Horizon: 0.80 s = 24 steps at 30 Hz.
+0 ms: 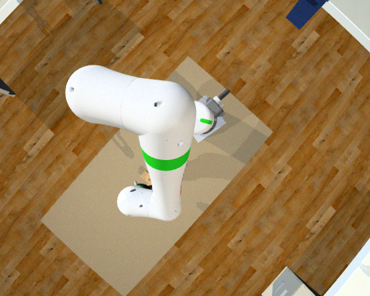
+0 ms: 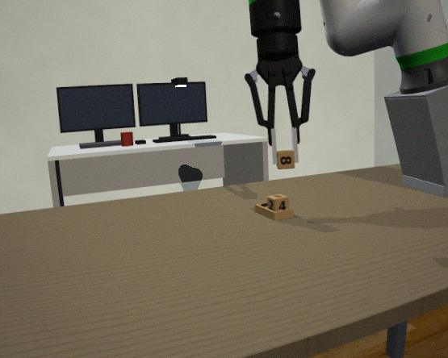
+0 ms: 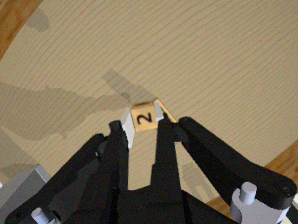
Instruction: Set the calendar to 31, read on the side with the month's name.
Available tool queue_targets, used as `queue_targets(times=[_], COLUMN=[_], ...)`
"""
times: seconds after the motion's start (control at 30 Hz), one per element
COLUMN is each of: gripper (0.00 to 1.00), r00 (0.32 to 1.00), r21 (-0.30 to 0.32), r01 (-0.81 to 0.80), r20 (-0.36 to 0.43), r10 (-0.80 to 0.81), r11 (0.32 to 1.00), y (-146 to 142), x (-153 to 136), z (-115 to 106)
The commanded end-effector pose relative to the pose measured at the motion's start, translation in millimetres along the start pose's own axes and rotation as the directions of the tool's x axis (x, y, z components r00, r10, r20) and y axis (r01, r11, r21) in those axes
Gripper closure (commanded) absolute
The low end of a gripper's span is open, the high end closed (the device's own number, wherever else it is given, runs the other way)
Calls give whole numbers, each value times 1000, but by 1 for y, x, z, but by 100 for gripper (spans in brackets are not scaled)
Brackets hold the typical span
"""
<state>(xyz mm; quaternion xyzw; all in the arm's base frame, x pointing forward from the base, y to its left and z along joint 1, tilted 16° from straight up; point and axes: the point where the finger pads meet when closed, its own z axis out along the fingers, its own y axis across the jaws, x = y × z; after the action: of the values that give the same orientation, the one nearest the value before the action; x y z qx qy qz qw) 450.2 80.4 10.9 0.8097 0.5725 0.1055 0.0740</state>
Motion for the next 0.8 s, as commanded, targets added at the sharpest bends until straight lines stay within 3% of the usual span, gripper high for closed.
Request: queue_targets(times=[0.0, 0.2, 0.3, 0.37, 0.77], gripper=[83, 83, 83, 83, 83], r00=[985, 946, 946, 900, 741], r21=[-32, -35, -35, -37, -40], r01=[-169, -324, -324, -435, -671], r20=[19, 14, 14, 9, -6], r10=[170, 324, 325, 436, 671], r11=[985, 946, 945, 900, 740], y=[-10, -22, -22, -32, -57], x=[19, 38, 38, 52, 84], z=[2, 4, 4, 5, 7])
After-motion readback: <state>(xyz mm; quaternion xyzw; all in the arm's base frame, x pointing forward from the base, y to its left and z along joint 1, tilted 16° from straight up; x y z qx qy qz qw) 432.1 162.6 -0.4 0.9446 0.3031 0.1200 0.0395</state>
